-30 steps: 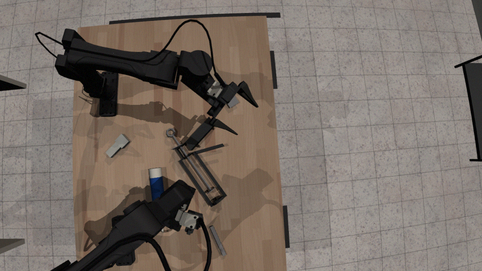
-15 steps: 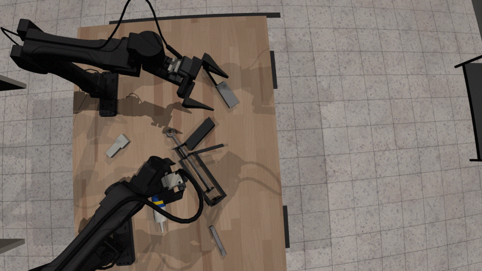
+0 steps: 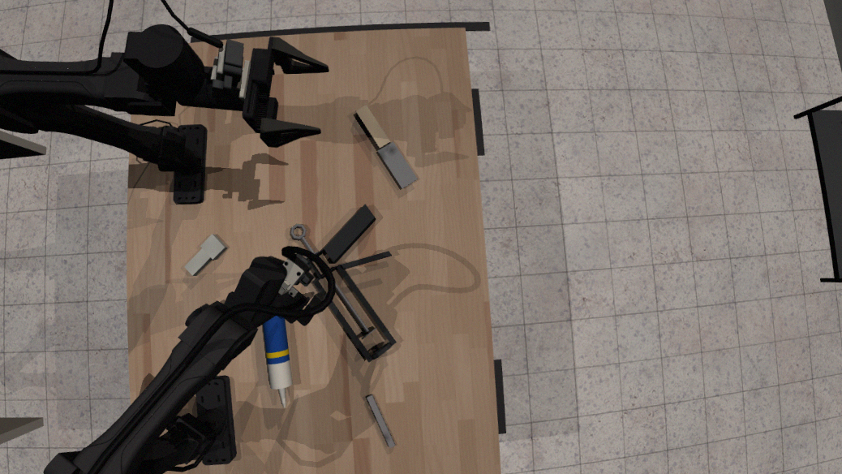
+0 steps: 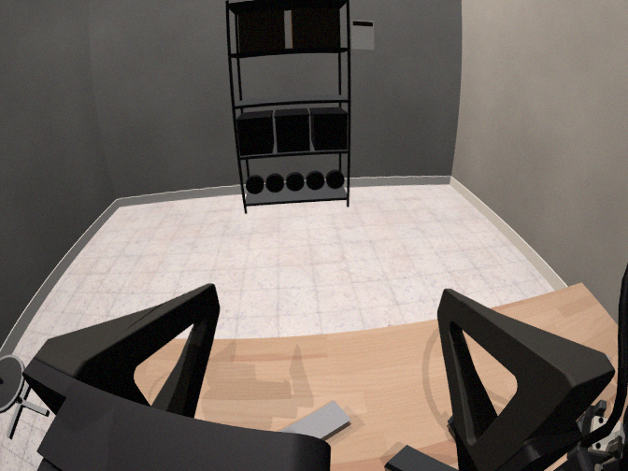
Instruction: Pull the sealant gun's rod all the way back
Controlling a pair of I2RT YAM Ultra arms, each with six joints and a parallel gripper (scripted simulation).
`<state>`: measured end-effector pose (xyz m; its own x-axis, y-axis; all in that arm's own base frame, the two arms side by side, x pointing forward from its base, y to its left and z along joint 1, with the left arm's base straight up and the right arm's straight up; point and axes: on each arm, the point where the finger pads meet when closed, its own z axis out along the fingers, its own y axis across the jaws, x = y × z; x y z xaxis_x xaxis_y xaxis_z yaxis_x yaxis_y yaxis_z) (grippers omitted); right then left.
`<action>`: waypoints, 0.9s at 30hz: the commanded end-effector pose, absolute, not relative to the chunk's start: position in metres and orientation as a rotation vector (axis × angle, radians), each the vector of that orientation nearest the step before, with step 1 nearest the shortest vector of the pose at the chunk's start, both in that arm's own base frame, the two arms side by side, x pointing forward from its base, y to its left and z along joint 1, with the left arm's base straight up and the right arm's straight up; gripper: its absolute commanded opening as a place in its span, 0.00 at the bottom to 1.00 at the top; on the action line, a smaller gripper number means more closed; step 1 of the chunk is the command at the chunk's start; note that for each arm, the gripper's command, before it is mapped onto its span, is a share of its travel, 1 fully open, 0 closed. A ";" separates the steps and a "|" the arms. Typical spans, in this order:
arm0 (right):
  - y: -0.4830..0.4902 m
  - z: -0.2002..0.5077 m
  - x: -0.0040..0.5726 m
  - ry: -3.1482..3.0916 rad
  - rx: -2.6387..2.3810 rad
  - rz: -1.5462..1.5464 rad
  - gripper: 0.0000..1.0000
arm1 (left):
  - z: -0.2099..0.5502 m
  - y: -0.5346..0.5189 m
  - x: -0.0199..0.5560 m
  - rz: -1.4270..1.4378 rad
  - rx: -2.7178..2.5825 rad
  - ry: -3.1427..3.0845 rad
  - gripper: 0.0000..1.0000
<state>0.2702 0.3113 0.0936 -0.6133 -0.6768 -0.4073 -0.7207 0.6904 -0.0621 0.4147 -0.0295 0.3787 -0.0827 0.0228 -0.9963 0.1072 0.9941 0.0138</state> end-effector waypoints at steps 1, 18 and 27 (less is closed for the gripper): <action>0.333 0.098 0.272 2.405 -1.175 0.216 1.00 | 0.401 -0.003 0.391 -0.011 0.002 1.592 1.00; 0.323 0.094 0.267 2.486 -1.143 0.195 0.88 | 0.416 0.003 0.378 -0.001 -0.010 1.547 1.00; 0.322 0.068 0.255 2.809 -0.994 0.087 0.88 | 0.416 0.003 0.378 -0.001 -0.010 1.547 1.00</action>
